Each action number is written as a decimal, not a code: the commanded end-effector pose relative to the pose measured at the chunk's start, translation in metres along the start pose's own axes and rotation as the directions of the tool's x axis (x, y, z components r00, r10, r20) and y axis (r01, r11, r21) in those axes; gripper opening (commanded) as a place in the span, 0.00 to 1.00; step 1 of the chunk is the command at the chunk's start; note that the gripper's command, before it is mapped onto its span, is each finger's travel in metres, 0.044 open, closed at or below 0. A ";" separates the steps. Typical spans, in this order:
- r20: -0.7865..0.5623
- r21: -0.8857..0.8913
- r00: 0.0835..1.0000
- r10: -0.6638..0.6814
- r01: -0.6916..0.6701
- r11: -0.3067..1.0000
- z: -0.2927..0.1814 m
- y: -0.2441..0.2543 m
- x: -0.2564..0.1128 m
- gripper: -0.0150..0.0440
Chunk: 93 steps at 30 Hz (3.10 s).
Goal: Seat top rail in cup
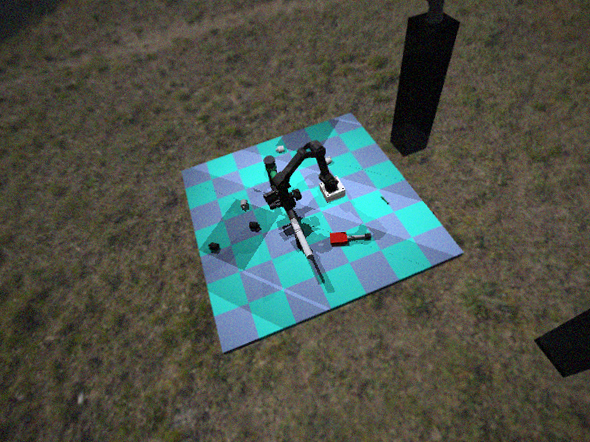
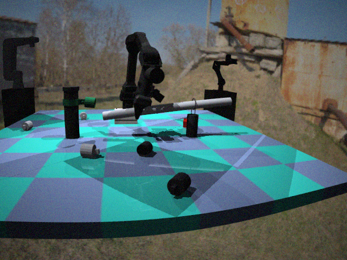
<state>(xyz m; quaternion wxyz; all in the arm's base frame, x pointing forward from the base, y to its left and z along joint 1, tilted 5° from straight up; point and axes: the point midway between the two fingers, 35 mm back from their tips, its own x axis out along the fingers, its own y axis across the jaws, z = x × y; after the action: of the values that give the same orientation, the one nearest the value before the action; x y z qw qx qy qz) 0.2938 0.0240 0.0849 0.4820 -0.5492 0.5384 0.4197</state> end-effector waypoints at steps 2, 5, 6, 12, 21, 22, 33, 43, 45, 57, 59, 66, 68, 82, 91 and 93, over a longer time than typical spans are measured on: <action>-0.120 0.009 0.992 -0.024 0.025 1.000 -0.021 0.000 -0.030 0.25; -0.124 0.009 0.992 -0.024 0.026 1.000 -0.021 0.000 -0.031 0.25; -0.124 0.009 0.992 -0.024 0.026 1.000 -0.021 0.000 -0.031 0.25; -0.115 0.007 0.993 -0.018 0.019 1.000 -0.019 0.001 -0.028 0.25; -0.106 0.005 0.994 -0.012 0.012 1.000 -0.017 0.001 -0.025 0.25; -0.106 0.005 0.994 -0.012 0.012 1.000 -0.017 0.001 -0.025 0.25; -0.106 0.005 0.994 -0.012 0.012 1.000 -0.019 0.000 -0.029 0.25; -0.106 0.005 0.994 -0.012 0.012 1.000 -0.022 -0.001 -0.032 0.25; -0.106 0.005 0.994 -0.012 0.012 1.000 -0.023 -0.001 -0.033 0.25; -0.105 0.004 0.994 -0.010 0.010 1.000 -0.029 -0.001 -0.032 0.25; -0.104 0.003 0.995 -0.008 0.009 1.000 -0.031 -0.001 -0.031 0.25; -0.099 0.000 0.995 -0.004 0.004 1.000 -0.041 0.000 -0.027 0.25; -0.099 0.000 0.995 -0.003 0.003 1.000 -0.042 0.000 -0.026 0.25; -0.099 0.000 0.995 -0.003 0.003 1.000 -0.042 0.000 -0.026 0.25; -0.099 0.000 0.995 -0.003 0.003 1.000 -0.042 0.000 -0.026 0.25; -0.099 0.000 0.995 -0.003 0.003 1.000 -0.042 0.000 -0.026 0.25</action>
<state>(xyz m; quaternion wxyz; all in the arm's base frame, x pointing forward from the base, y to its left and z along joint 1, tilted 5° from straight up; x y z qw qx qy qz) 0.2896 -0.0067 0.1145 0.4570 -0.5647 0.5596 0.3989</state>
